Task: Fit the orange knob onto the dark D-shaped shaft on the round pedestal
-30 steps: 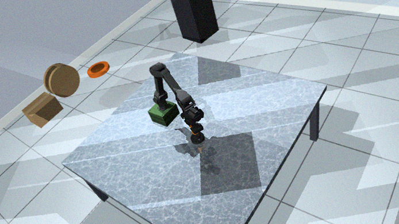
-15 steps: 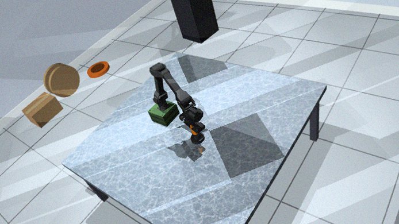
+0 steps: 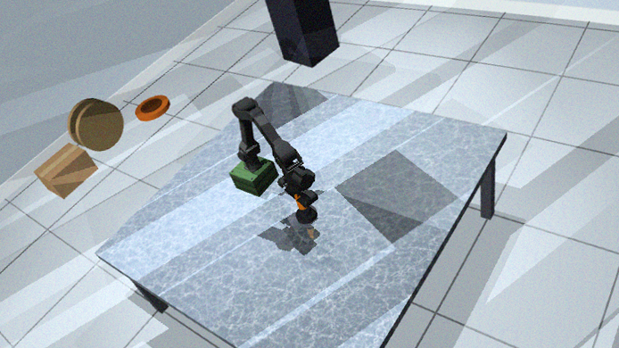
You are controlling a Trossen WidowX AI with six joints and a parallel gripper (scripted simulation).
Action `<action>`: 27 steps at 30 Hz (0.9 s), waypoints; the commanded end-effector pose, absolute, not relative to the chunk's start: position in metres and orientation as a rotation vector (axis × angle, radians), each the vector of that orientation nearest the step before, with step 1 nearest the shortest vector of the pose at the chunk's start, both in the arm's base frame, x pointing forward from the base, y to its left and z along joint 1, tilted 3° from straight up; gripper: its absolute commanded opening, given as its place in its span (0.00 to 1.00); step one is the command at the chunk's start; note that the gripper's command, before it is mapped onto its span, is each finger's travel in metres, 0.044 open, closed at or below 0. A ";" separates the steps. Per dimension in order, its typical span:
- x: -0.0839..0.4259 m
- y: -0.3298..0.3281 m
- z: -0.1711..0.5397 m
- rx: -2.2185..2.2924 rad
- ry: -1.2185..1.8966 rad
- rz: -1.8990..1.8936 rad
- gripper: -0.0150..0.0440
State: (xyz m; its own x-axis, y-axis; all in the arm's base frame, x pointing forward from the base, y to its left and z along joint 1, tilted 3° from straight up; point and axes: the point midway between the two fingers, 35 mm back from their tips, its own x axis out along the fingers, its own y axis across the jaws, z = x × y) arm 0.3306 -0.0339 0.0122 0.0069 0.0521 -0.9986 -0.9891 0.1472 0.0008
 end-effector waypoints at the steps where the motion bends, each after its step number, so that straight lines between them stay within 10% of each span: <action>1: 0.330 -0.033 0.012 -1.066 1.230 1.127 0.25; 27: 0.333 -0.034 0.014 -1.223 1.130 1.277 0.25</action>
